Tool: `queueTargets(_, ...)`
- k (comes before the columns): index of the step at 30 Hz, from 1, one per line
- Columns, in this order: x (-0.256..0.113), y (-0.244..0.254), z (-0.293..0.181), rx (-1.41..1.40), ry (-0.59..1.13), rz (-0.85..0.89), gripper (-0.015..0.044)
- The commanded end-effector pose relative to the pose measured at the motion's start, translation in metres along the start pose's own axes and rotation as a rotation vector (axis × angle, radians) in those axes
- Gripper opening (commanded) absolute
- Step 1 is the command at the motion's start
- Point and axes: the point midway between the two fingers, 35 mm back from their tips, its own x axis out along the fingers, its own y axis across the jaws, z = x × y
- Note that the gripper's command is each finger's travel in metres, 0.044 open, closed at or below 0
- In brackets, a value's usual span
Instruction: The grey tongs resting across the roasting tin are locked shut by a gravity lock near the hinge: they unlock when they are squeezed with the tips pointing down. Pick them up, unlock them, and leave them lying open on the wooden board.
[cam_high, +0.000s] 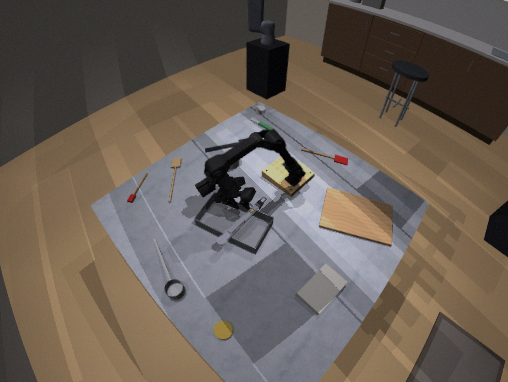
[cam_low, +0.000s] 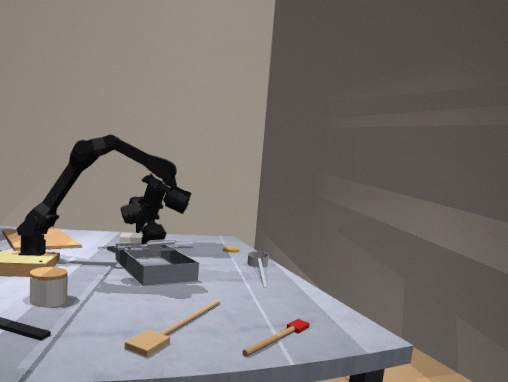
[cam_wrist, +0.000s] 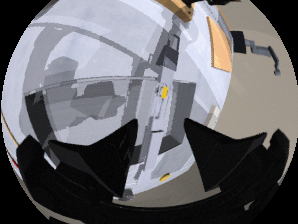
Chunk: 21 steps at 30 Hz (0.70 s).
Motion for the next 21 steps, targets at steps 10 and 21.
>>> queueTargets(10,0.011,0.000,-0.001,0.005,0.003,-0.005,0.0260)
queueTargets(21,0.030,0.000,-0.002,0.005,0.004,-0.005,0.0260)
